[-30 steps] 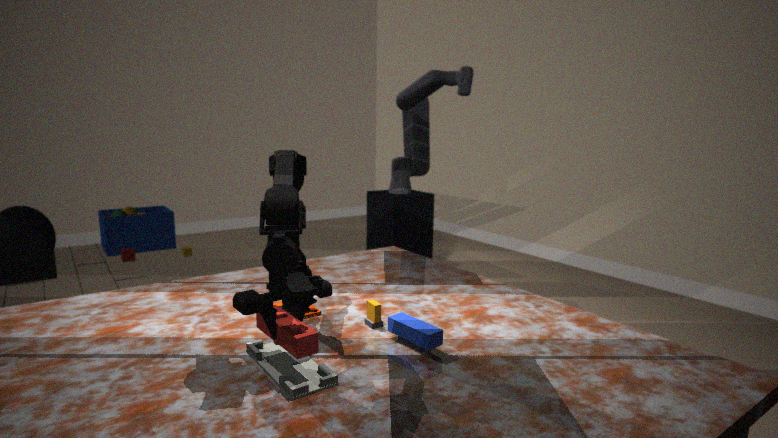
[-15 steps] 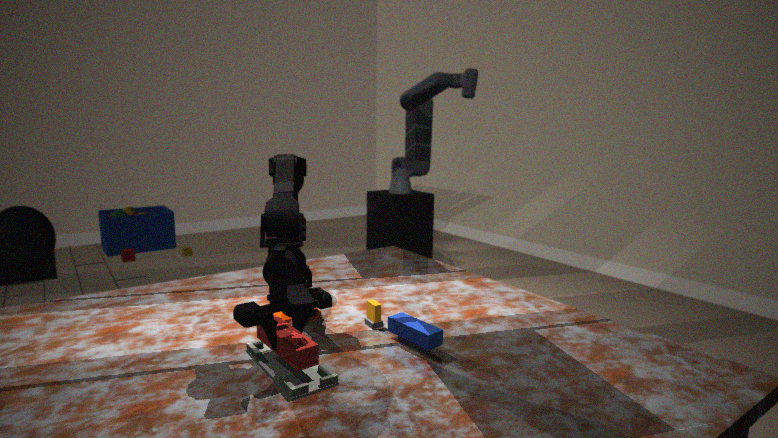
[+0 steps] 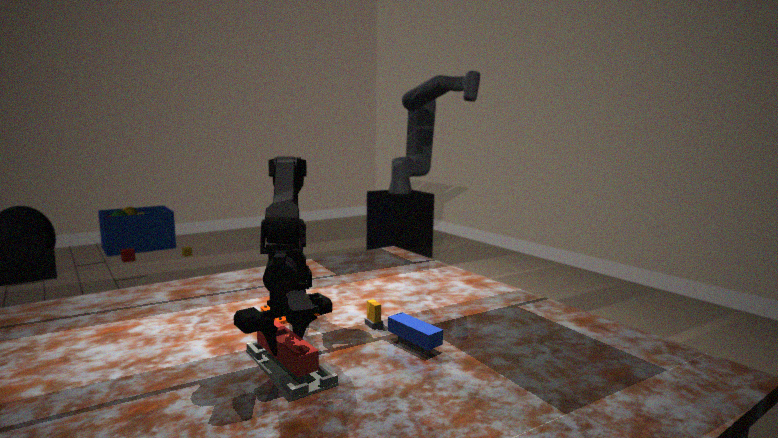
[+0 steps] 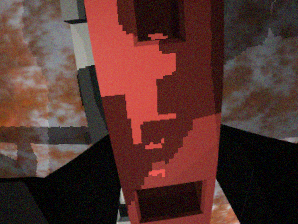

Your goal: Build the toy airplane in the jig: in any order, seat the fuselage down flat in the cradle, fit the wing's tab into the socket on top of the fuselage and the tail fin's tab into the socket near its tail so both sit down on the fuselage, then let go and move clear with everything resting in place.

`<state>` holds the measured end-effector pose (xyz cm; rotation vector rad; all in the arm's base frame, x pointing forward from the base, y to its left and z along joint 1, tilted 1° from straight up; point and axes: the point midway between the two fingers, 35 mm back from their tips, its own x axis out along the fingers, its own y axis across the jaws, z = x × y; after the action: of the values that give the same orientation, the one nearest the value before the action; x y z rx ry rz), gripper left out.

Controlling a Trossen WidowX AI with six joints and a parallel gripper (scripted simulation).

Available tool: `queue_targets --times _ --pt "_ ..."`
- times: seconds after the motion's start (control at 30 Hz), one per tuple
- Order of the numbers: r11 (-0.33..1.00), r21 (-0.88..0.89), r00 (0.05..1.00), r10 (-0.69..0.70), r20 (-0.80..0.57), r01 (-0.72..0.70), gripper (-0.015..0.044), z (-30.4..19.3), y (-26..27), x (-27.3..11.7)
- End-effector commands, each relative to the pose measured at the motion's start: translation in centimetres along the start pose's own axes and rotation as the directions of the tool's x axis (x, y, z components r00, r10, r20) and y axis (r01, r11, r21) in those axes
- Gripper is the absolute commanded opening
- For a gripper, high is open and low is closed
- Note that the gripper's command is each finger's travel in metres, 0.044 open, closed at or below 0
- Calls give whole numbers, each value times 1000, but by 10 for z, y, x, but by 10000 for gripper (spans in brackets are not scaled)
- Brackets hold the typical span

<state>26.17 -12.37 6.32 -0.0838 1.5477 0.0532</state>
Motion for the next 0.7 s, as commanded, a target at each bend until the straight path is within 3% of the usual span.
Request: queue_targets --times 0.0,0.13,0.67 --pt "1000 0 1000 0 0 0 122 0 0 0" --pt "1000 0 1000 0 0 0 17 0 0 0" --pt "1000 0 1000 0 0 0 437 0 0 0"
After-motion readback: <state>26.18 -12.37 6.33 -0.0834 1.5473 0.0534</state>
